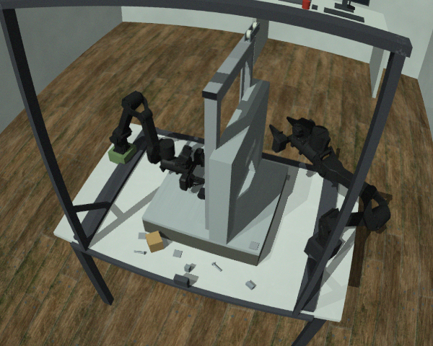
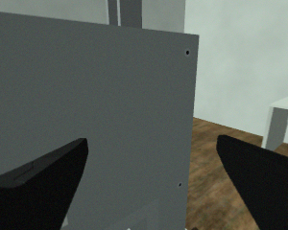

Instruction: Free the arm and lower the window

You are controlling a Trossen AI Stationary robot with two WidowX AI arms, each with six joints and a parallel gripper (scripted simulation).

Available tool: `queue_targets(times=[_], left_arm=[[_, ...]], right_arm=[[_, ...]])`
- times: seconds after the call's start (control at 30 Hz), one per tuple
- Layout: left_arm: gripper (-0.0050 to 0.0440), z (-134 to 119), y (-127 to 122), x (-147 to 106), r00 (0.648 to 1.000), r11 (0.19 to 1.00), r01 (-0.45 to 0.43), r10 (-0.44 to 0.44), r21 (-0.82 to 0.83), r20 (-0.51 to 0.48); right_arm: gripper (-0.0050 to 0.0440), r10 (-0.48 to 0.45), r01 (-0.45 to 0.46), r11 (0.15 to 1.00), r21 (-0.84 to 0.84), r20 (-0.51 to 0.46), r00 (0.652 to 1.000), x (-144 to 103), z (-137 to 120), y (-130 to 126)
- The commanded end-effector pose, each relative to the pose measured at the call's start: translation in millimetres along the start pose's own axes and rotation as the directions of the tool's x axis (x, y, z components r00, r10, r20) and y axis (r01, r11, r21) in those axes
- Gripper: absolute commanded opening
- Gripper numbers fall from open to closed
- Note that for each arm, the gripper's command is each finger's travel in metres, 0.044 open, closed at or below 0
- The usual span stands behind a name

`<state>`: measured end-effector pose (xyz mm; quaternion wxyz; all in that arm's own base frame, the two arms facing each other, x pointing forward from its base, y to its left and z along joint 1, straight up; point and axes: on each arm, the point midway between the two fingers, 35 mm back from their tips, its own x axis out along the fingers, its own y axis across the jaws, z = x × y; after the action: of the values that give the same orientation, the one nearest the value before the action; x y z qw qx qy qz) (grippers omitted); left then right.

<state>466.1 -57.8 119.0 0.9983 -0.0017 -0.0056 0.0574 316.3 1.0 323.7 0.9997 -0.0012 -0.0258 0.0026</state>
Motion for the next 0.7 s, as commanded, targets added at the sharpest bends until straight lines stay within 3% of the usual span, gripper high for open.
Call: queue_targets(times=[0.0,0.4,0.67], left_arm=[[0.0400,16,-1,-7,1.000,1.000,0.000,0.000,-0.004,0.020],[0.0400,27,-1,-20,1.000,1.000,0.001,-0.001,-0.003,0.016],[0.0400,45,1,-44,1.000,1.000,0.002,-0.002,-0.003,0.013]], right_arm=[[0.0400,0.002,-0.002,1.000,-0.003,0.012,1.000,-2,3,0],[0.0400,0.002,-0.002,1.000,-0.003,0.012,1.000,-2,3,0],[0.0400,0.002,-0.002,1.000,-0.003,0.012,1.000,-2,3,0]])
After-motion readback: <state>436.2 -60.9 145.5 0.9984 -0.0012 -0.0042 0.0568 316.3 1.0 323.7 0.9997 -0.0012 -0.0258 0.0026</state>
